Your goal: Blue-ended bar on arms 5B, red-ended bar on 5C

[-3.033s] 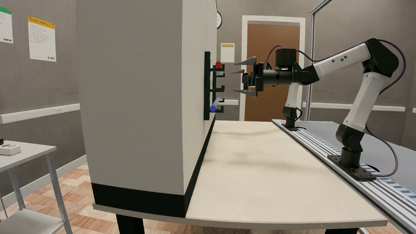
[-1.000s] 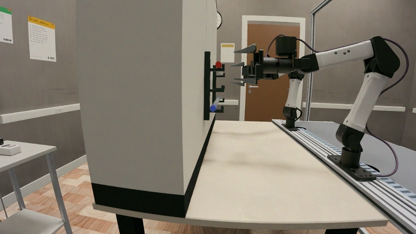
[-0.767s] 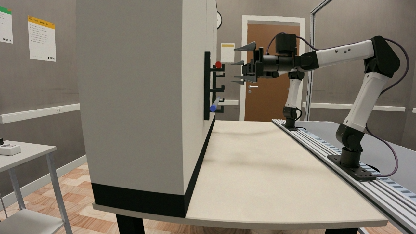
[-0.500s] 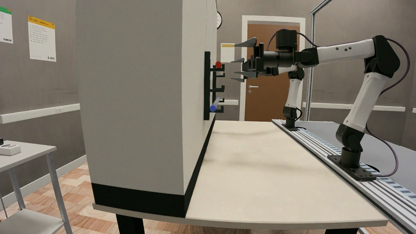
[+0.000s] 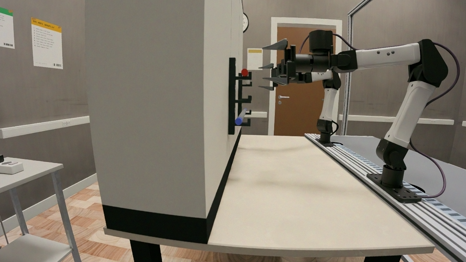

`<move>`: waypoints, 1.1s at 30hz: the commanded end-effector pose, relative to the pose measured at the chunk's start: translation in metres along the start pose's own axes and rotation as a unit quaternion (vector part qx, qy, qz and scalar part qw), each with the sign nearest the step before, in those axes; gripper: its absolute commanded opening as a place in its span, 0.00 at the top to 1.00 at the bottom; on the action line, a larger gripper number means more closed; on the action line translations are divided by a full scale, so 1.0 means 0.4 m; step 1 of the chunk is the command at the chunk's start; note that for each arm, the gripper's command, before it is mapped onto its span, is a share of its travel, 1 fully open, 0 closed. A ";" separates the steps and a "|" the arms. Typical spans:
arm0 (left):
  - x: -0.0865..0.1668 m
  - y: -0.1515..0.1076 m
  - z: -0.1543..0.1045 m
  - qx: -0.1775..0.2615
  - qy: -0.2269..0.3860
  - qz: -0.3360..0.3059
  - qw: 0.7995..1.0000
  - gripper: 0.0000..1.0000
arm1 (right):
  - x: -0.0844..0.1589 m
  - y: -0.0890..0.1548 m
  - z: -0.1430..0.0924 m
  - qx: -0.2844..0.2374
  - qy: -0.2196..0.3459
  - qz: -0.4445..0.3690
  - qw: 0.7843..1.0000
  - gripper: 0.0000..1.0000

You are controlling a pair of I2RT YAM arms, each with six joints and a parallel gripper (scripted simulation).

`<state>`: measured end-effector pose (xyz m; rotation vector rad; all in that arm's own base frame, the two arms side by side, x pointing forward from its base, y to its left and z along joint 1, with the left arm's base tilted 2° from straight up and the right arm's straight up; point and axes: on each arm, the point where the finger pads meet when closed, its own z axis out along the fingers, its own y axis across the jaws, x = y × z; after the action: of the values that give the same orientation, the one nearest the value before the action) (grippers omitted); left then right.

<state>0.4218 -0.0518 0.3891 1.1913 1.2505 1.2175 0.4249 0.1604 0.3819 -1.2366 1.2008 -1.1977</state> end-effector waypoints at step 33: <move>0.011 0.034 -0.010 -0.015 0.000 -0.006 1.000 0.00 | 0.029 -0.037 -0.013 0.010 0.001 0.003 1.000 0.00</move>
<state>0.4220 -0.0512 0.3890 1.1919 1.2506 1.2171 0.4252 0.1551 0.3848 -1.2304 1.2007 -1.1995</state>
